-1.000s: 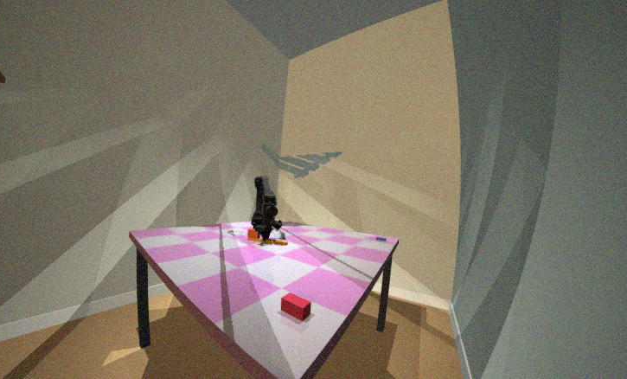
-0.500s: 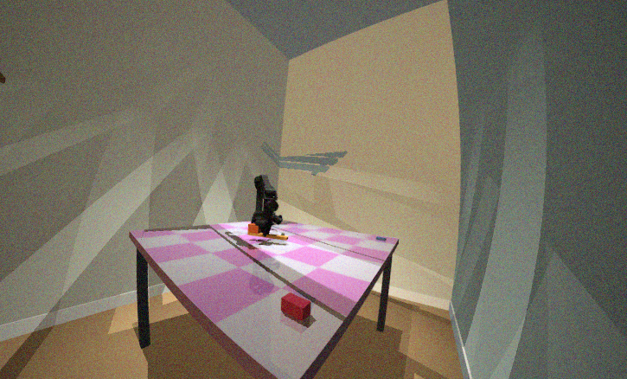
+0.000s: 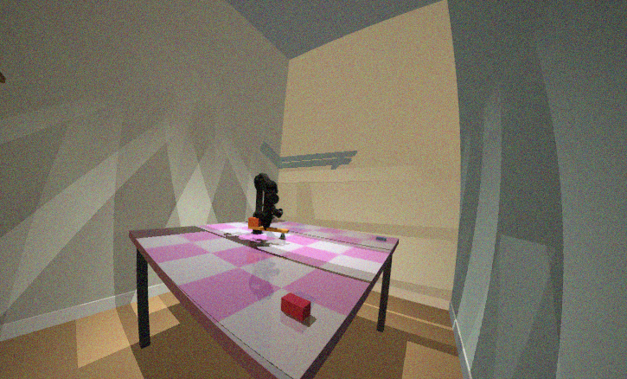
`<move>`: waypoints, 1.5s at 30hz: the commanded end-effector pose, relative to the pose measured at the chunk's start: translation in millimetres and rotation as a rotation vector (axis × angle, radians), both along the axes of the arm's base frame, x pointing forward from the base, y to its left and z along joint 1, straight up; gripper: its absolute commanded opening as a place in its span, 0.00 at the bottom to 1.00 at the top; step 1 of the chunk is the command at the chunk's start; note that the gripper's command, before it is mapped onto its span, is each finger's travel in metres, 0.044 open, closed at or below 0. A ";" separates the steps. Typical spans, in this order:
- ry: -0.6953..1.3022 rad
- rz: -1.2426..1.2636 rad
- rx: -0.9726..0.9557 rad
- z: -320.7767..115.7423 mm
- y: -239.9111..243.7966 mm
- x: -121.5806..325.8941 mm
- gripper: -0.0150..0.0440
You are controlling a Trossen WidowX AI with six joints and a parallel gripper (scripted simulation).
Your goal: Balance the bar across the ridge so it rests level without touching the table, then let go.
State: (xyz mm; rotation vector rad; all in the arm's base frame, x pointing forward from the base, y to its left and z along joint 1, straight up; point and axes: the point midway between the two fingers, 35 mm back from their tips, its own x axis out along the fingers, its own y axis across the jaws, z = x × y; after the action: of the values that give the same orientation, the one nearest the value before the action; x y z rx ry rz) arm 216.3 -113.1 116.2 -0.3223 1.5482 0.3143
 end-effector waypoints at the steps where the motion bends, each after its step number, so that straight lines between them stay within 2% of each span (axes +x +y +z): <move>1: -0.018 -0.004 -0.005 15.6 0.8 -0.3 0.25; 8: -0.019 0.026 -0.004 22.1 6.4 1.5 0.25; 28: -0.019 0.425 -0.002 23.0 78.7 28.2 0.25; 45: -0.019 0.730 0.000 23.7 144.9 27.4 0.25</move>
State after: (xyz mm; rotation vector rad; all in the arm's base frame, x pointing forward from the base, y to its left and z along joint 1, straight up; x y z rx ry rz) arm 246.1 20.1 139.0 -0.8477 1.3832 0.8300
